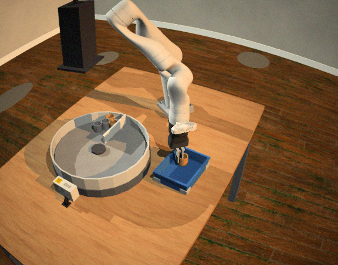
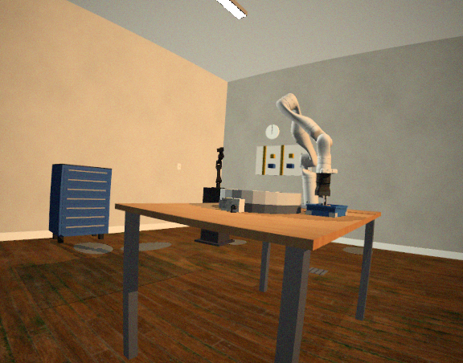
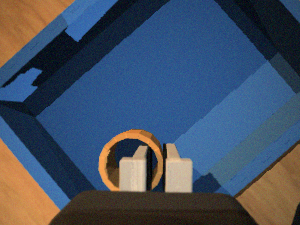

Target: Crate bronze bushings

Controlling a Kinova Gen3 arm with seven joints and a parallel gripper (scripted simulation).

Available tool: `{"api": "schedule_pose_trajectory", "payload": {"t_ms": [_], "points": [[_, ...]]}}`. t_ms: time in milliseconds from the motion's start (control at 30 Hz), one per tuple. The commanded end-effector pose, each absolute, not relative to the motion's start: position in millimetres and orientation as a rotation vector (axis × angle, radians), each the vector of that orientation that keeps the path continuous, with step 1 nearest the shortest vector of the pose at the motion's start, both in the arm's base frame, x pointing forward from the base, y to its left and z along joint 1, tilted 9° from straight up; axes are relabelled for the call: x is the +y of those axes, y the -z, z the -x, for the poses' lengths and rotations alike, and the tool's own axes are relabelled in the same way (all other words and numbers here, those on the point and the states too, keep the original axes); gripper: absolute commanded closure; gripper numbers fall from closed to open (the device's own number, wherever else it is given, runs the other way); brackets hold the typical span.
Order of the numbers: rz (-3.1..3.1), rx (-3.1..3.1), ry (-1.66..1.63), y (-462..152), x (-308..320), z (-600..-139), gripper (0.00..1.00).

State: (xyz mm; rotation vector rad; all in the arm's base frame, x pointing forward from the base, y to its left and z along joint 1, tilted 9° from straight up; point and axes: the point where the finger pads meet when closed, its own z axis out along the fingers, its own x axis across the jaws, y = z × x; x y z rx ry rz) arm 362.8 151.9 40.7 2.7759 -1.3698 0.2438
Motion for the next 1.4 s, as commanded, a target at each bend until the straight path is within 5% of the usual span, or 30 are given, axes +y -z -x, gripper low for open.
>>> {"api": "schedule_pose_trajectory", "payload": {"t_ms": [0,767,800,1367], "points": [[-2.778,-1.367,-0.242,-40.5,152.9,-362.4,1.00],[-2.778,-1.366,-0.240,-37.8,152.5,-362.8,1.00],[-2.778,-1.366,-0.240,-37.9,152.5,-362.8,0.53],[-2.778,-1.366,-0.240,-37.9,152.5,-362.8,0.53]]}}
